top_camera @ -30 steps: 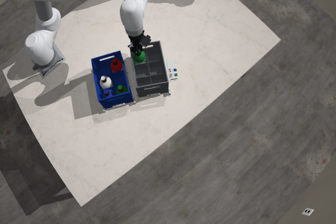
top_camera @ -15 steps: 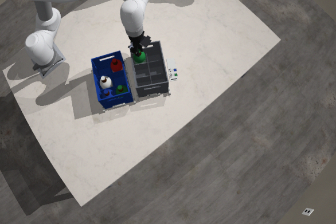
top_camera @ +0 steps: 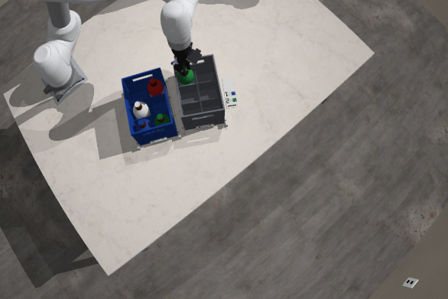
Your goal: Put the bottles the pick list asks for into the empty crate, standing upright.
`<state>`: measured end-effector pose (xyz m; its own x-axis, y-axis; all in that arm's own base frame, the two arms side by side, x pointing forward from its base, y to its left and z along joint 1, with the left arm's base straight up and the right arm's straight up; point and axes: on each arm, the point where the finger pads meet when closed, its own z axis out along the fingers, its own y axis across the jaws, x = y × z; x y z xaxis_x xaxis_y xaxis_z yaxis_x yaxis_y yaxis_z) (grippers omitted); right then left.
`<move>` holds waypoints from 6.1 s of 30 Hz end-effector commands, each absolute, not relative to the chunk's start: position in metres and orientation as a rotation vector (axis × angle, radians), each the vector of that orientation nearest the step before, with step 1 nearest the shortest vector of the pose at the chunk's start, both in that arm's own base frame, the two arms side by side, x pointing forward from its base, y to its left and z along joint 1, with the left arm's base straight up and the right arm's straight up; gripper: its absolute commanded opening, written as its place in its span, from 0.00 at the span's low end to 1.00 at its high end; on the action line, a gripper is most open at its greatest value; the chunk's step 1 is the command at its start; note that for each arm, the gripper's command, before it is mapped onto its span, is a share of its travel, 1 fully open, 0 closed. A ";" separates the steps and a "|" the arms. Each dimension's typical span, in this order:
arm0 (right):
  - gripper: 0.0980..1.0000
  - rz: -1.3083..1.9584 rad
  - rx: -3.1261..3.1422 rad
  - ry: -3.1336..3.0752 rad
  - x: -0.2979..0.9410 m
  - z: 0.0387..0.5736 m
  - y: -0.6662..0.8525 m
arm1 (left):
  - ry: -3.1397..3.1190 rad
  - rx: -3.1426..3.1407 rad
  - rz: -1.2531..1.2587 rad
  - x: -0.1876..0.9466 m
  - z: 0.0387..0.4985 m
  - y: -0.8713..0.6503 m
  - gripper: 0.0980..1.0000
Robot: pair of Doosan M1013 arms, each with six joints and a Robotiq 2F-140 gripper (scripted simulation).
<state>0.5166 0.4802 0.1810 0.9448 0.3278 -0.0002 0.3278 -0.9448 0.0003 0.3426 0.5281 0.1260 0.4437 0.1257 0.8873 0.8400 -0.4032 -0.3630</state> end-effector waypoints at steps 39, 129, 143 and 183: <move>0.00 0.001 3.099 0.522 0.517 0.173 0.481 | -0.823 -1.816 -1.024 0.343 0.127 0.528 1.00; 0.38 0.001 3.099 0.522 0.517 0.171 0.481 | -0.823 -1.816 -1.024 0.343 0.127 0.528 1.00; 0.38 0.001 3.099 0.522 0.517 0.200 0.480 | -0.823 -1.816 -1.024 0.343 0.127 0.528 1.00; 0.38 0.001 3.099 0.522 0.517 0.256 0.480 | -0.823 -1.816 -1.024 0.343 0.127 0.528 1.00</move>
